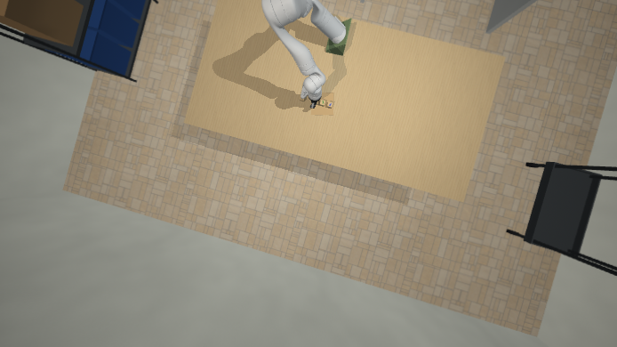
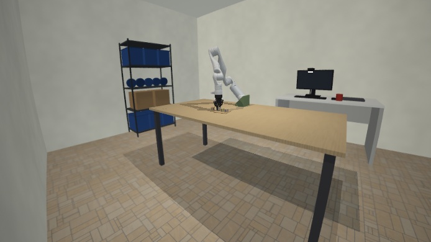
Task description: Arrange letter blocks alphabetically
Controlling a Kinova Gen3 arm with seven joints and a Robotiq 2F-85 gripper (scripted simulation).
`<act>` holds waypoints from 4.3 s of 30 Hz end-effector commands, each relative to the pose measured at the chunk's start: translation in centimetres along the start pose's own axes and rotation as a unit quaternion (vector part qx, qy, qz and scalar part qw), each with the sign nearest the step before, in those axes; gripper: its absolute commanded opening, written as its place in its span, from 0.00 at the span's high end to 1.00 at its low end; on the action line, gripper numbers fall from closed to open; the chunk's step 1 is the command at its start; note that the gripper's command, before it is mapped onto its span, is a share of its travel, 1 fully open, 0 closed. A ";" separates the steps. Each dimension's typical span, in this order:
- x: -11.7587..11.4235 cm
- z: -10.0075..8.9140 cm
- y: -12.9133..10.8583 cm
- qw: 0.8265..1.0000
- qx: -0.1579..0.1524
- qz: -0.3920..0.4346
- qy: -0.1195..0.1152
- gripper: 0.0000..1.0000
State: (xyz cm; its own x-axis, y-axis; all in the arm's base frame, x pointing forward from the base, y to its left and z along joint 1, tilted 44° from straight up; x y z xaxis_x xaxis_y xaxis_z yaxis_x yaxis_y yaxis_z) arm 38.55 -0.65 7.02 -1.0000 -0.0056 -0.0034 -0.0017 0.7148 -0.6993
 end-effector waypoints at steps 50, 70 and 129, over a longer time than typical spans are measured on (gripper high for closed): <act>0.0 0.4 0.0 1.000 0.000 0.000 -0.001 0.74; 0.0 0.4 0.0 1.000 0.000 0.000 -0.001 0.70; 0.0 -8.6 0.0 1.000 0.000 0.000 -0.001 0.00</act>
State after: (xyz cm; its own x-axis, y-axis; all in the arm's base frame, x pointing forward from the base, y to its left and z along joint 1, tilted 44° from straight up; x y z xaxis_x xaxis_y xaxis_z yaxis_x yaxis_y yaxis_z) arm 38.48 5.32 13.13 -1.0000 -0.0050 -0.0026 -0.0017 0.7141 -0.7000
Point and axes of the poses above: the point where the finger pads meet when closed, its own z axis out along the fingers, its own x axis across the jaws, y = z × x, the point moved 10 cm from there along -z, back along the fingers, and after that the axes turned 1 degree about -z, right-handed, at the moved point
